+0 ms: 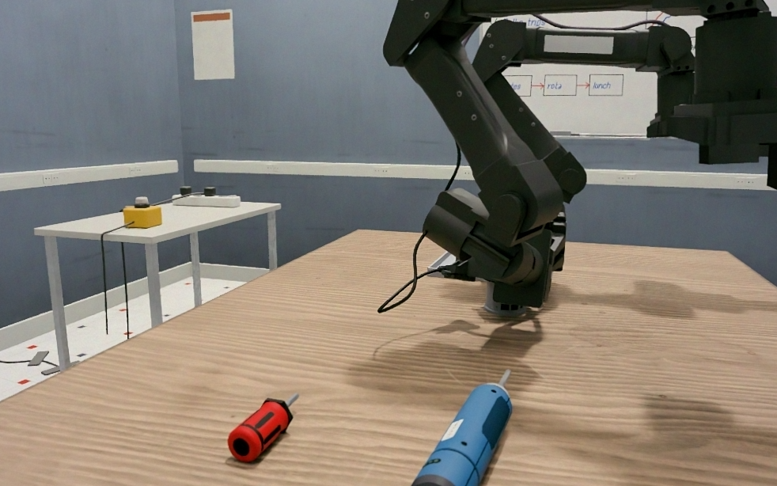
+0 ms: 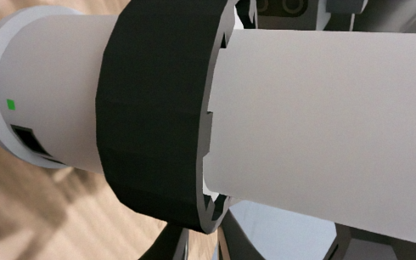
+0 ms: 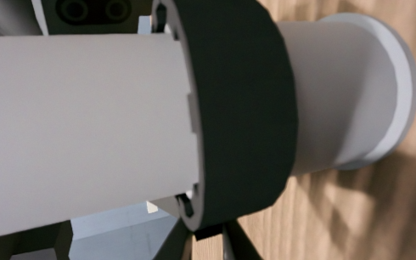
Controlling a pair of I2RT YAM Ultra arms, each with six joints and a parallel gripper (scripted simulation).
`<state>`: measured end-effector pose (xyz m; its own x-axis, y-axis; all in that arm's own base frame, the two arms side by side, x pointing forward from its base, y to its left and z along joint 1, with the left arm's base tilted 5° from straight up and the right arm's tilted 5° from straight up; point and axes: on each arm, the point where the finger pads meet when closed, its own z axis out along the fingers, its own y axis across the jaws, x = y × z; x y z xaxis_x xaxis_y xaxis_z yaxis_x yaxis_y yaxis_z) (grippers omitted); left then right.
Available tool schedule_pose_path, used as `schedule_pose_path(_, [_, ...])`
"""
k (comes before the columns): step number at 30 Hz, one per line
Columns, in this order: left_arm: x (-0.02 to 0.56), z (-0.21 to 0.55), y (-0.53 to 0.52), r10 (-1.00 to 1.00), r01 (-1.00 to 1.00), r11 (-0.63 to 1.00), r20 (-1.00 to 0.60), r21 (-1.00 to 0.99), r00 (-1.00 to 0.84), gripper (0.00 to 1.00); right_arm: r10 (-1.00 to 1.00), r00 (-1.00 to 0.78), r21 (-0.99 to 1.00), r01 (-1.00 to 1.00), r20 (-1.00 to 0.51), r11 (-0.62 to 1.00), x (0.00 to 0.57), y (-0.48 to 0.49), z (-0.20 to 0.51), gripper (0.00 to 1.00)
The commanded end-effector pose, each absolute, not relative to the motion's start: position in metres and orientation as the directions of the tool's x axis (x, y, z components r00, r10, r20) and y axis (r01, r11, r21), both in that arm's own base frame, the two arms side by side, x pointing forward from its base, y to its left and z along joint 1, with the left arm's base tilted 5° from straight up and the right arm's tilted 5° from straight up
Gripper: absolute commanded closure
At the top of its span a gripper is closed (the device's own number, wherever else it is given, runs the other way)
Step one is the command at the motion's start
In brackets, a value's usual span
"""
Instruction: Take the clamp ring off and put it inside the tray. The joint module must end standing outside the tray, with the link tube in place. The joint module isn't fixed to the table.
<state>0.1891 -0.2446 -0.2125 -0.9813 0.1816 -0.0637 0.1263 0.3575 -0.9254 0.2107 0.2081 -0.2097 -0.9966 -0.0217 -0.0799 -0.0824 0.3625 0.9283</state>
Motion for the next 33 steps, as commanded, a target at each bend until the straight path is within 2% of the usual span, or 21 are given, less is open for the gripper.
schedule_pose_path(1, [0.1922, -0.2103, -0.2467, 0.183, 0.145, 0.36, -0.083, -0.921, -0.98, 0.88, -0.037, -0.996, 0.922, -0.088, -0.08, 0.378, 0.2063, 0.2096, -0.2129, 0.88])
schedule_pose_path(33, [0.1922, -0.2103, -0.2467, 0.183, 0.145, 0.36, -0.083, -0.921, -0.98, 0.9, -0.037, -0.996, 0.922, -0.088, -0.08, 0.378, 0.2063, 0.2096, -0.2129, 0.9])
